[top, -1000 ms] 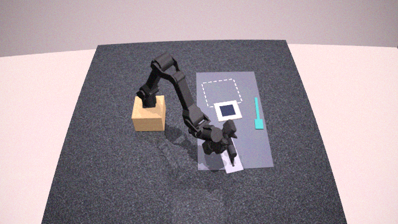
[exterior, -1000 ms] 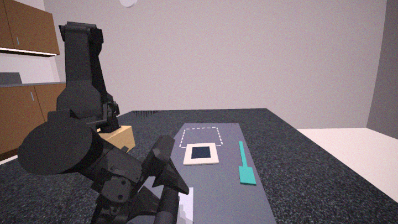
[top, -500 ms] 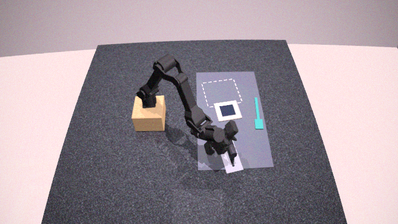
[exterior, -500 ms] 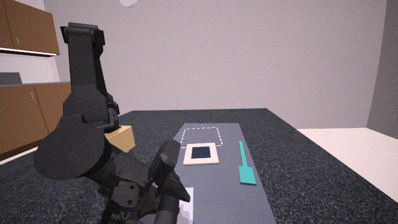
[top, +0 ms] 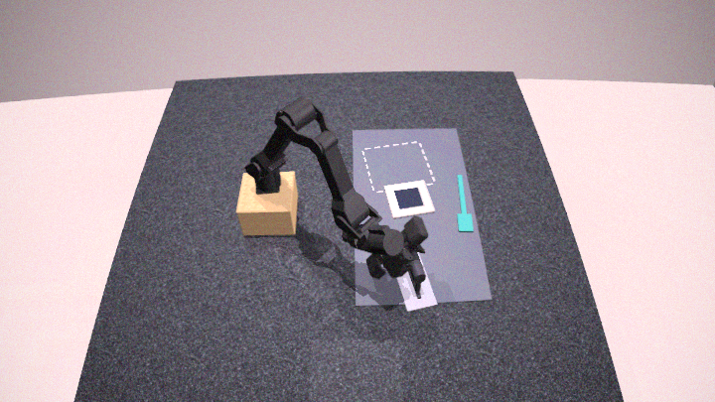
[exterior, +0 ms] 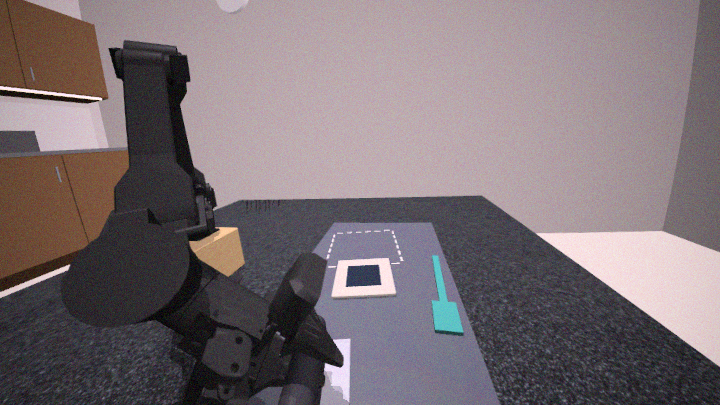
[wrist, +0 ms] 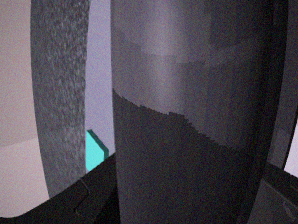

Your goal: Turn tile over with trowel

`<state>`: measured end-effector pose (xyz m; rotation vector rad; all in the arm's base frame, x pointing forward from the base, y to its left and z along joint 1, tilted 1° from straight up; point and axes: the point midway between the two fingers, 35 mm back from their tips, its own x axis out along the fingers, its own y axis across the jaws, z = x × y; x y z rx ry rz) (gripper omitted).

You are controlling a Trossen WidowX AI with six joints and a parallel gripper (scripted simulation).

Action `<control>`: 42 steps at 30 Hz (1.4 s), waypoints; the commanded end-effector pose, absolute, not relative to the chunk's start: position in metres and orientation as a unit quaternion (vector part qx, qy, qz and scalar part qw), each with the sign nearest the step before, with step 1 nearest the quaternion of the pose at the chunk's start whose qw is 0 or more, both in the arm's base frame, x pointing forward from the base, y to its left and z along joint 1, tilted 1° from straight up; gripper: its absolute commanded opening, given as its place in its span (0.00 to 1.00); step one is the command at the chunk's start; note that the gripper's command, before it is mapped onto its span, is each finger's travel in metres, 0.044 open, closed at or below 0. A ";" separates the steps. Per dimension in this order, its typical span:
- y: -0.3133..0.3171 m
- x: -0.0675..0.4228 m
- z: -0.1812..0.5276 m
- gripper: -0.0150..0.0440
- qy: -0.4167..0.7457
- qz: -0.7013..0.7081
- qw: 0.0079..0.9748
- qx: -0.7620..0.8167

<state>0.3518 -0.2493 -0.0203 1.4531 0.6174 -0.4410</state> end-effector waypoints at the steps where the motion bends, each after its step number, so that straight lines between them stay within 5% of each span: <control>1: -0.249 0.352 -0.021 0.31 0.276 -0.196 0.683 0.648; 4: -0.249 0.352 -0.020 0.25 0.276 -0.196 0.683 0.648; 23: -0.247 0.353 0.040 0.25 0.275 -0.198 0.683 0.647; 42: -0.178 0.401 0.030 0.25 0.250 -0.220 0.707 0.624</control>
